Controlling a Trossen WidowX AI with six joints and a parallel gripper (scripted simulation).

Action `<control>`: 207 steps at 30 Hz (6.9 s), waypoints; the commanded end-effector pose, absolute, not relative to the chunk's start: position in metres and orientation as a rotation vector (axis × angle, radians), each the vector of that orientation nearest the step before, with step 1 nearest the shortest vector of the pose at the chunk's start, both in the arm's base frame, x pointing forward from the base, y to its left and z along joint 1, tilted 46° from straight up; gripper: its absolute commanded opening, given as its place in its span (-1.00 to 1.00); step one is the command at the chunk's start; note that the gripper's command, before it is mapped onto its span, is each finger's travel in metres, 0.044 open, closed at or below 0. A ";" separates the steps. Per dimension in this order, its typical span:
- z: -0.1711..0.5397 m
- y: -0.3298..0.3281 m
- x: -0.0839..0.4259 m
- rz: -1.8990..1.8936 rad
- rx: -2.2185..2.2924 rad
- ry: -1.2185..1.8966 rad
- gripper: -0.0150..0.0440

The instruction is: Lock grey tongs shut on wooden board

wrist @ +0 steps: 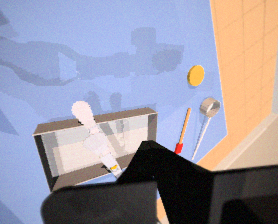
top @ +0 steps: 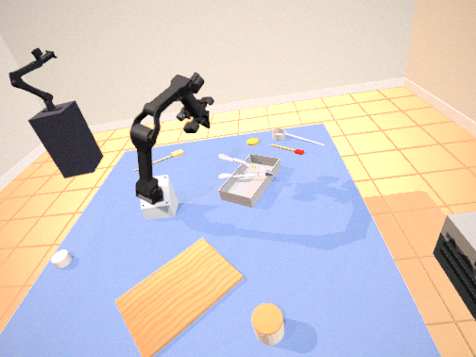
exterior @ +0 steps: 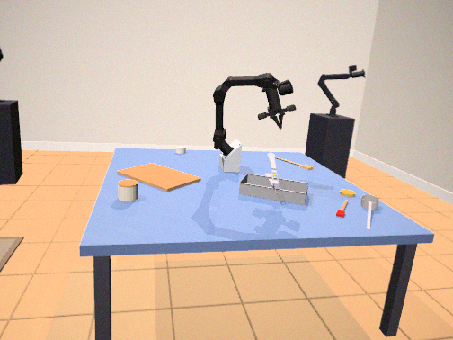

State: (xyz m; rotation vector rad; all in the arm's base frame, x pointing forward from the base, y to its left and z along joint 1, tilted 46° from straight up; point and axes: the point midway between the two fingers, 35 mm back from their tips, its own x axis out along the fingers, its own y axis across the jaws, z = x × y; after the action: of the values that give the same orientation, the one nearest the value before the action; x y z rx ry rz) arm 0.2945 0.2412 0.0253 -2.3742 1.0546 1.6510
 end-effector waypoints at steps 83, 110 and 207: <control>-0.060 0.055 0.351 2.216 -2.287 1.338 -1.00; -0.090 0.084 0.363 2.213 -2.287 1.335 -1.00; -0.070 0.099 0.417 -0.930 -0.277 1.388 1.00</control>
State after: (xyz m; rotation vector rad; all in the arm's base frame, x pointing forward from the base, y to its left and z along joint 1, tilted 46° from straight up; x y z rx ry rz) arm 0.4067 0.1215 -0.0541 -0.8766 1.6876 -0.2971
